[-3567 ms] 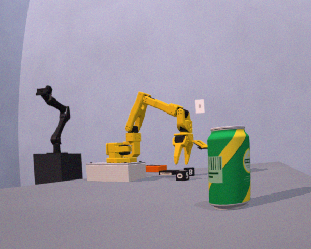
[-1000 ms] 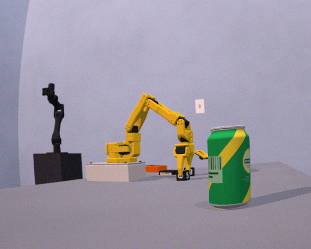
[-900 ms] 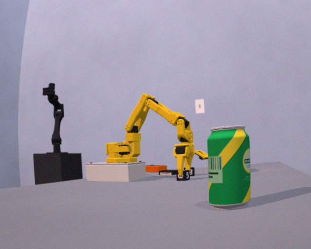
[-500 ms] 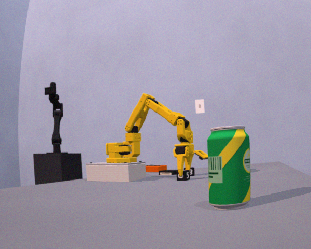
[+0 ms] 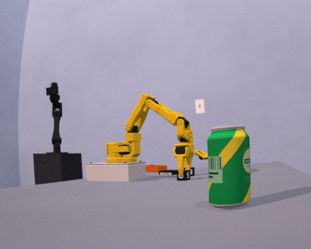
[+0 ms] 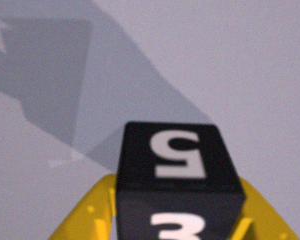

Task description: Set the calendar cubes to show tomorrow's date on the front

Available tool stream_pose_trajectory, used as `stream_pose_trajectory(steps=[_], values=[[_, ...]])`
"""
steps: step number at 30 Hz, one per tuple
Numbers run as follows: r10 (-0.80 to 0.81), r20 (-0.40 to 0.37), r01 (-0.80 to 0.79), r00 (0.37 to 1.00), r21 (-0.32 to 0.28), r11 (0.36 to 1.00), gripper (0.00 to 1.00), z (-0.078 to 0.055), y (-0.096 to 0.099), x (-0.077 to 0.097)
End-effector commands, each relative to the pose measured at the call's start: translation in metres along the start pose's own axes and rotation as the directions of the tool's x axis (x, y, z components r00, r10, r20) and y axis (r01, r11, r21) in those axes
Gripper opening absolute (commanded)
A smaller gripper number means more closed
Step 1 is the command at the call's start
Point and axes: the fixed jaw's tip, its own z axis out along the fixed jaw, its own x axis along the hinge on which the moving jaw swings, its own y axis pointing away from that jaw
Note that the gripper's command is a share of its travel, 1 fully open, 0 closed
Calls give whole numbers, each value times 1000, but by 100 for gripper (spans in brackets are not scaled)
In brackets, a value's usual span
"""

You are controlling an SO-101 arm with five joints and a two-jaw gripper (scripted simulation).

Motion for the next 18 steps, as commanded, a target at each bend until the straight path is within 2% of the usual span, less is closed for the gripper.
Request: stream_pose_trajectory(steps=[1, 9, 18], values=[[-1, -23, 1, 1000, 0, 1000, 8, 5, -2, 5], [-1, -23, 1, 1000, 0, 1000, 1, 5, -2, 5], [-1, -23, 1, 1000, 0, 1000, 0, 5, -2, 5]])
